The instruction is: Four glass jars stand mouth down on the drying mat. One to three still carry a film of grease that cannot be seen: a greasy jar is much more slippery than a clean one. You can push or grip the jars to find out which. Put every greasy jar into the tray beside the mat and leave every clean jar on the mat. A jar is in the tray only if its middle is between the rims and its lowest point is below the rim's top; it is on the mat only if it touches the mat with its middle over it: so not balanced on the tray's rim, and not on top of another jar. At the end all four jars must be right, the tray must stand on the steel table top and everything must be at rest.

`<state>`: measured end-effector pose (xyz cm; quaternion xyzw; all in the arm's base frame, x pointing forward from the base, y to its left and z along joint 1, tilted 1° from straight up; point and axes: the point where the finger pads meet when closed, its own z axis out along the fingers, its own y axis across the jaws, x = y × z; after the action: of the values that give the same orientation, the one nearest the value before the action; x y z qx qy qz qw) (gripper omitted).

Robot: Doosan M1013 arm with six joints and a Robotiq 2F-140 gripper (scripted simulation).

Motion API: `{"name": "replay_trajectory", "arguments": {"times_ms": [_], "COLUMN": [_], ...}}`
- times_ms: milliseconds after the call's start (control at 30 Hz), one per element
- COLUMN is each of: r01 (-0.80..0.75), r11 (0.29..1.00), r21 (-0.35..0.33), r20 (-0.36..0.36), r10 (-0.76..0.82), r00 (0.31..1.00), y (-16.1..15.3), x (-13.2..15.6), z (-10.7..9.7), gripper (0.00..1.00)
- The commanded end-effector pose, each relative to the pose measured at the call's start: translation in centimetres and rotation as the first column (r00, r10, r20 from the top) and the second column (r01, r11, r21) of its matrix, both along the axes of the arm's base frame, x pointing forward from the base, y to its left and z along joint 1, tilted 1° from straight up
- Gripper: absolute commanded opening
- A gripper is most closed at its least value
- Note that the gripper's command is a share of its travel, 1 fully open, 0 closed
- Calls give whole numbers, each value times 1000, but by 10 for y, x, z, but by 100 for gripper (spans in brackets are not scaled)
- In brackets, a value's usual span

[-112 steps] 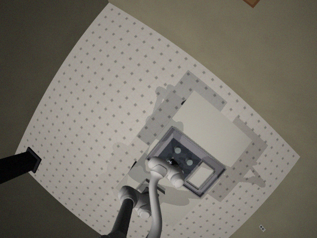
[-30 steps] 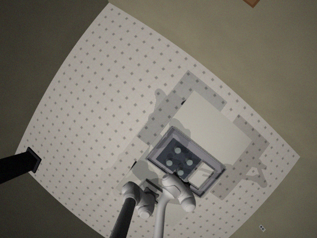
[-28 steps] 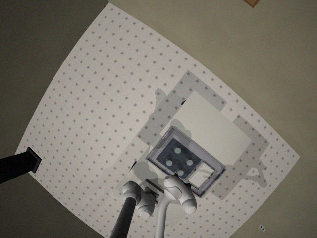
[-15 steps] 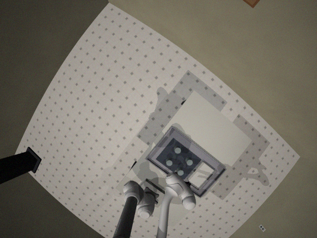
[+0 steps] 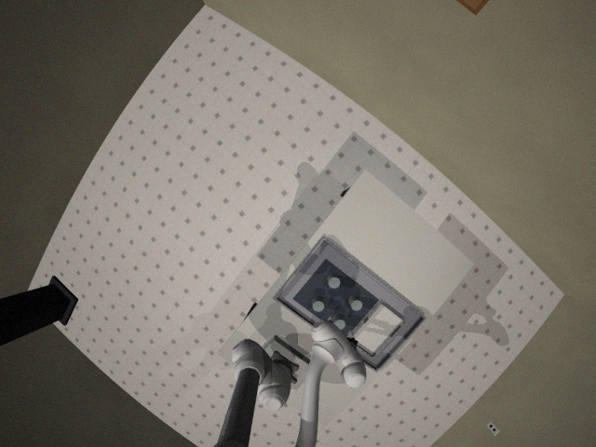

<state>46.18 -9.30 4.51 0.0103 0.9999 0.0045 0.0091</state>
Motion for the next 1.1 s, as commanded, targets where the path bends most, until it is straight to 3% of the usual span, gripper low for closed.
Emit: {"name": "replay_trajectory", "arguments": {"times_ms": [0,667,867,900,1067], "r01": [0,0,0,0,0], "r11": [1000,1000,1000,1000,1000], "r21": [0,0,0,0,0], "r20": [0,0,0,0,0], "r10": [0,0,0,0,0], "r00": [1000,1000,1000,1000,1000], "y": [0,0,0,0,0], "x": [0,1,1,1,1], "z": [-5,-40,-40,-40,-40], "gripper": [100,100,100,61,61]}}
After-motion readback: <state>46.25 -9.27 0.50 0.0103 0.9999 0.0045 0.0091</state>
